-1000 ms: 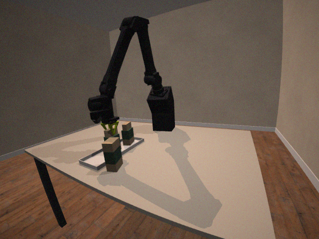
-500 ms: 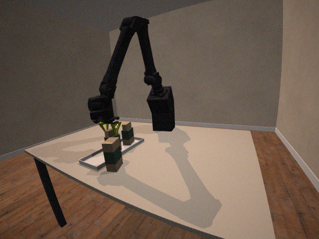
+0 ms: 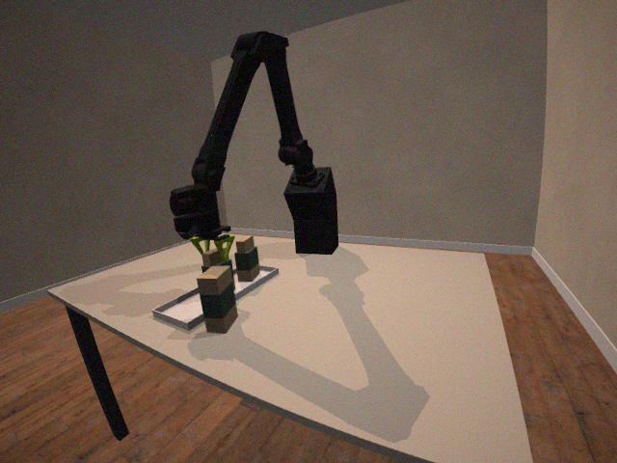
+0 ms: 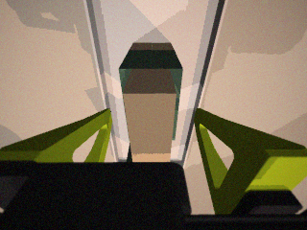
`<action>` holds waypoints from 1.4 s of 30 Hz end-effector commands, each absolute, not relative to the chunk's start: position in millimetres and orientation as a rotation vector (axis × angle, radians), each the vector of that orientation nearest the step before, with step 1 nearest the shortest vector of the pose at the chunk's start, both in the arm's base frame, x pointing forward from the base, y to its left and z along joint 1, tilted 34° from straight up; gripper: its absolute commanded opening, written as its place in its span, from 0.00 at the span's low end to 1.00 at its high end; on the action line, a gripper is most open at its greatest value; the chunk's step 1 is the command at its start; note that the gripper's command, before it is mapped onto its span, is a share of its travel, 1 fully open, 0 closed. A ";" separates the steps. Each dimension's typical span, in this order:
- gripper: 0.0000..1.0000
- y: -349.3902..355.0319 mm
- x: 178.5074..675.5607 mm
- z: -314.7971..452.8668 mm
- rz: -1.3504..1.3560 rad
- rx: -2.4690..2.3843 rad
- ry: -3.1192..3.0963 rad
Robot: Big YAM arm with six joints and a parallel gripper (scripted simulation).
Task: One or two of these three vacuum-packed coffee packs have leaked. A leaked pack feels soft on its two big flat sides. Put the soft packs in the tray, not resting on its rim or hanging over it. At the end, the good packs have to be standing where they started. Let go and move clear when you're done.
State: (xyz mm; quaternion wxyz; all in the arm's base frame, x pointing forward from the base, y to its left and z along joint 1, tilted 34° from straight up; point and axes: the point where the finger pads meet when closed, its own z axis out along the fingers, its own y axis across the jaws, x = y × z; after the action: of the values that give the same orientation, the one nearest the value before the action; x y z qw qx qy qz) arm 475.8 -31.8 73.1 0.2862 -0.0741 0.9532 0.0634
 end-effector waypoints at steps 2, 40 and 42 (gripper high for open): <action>0.78 -36.0 488.1 91.5 0.152 -0.189 2.498; 0.78 -43.1 429.2 135.7 0.176 -0.213 2.565; 0.78 -48.4 431.6 139.4 0.170 -0.194 2.559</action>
State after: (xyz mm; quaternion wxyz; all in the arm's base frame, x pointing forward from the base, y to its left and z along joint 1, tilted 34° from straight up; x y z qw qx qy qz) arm 433.2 -45.7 144.9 0.2919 -0.0736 0.9516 0.0618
